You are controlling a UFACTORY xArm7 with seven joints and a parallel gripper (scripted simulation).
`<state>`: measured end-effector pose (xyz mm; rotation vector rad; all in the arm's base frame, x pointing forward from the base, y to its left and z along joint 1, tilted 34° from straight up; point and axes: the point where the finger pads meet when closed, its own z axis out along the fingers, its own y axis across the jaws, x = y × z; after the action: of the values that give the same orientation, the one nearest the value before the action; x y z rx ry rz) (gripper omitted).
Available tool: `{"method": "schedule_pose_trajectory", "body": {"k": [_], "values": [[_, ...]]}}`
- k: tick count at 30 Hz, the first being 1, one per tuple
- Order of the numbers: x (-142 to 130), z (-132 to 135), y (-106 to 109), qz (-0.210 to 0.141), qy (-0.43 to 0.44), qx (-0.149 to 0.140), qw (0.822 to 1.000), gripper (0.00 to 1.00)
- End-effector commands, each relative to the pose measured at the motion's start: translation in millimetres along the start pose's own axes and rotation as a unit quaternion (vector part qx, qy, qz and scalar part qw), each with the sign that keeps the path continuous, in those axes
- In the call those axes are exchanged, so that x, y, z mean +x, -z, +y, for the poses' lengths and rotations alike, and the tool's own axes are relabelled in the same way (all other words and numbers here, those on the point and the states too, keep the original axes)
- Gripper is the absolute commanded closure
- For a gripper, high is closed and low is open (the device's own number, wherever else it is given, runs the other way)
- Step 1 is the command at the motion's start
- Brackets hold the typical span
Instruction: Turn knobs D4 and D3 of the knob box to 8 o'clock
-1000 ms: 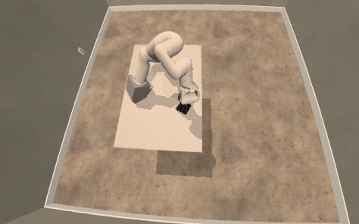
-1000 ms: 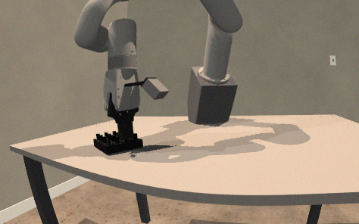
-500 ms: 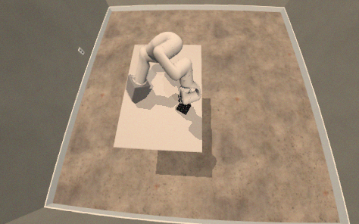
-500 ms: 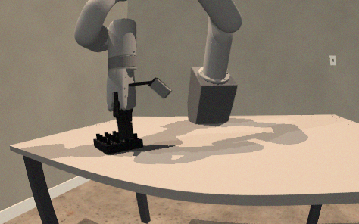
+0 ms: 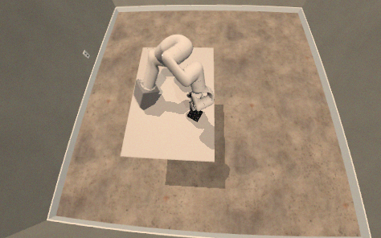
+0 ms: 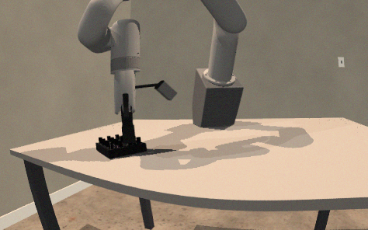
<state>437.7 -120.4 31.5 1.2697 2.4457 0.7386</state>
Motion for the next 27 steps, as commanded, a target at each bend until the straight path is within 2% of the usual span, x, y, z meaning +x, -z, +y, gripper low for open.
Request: {"method": "schedule_pose_trajectory", "body": {"k": [1, 17, 27], "values": [[-1.2, -0.2, 0.8, -0.002, 0.044, -0.002, 0.999, 0.92], [-1.2, -0.2, 0.8, -0.002, 0.166, -0.001, 0.986, 0.92], [-1.2, -0.2, 0.8, -0.002, 0.202, -0.001, 0.979, 0.92]]}}
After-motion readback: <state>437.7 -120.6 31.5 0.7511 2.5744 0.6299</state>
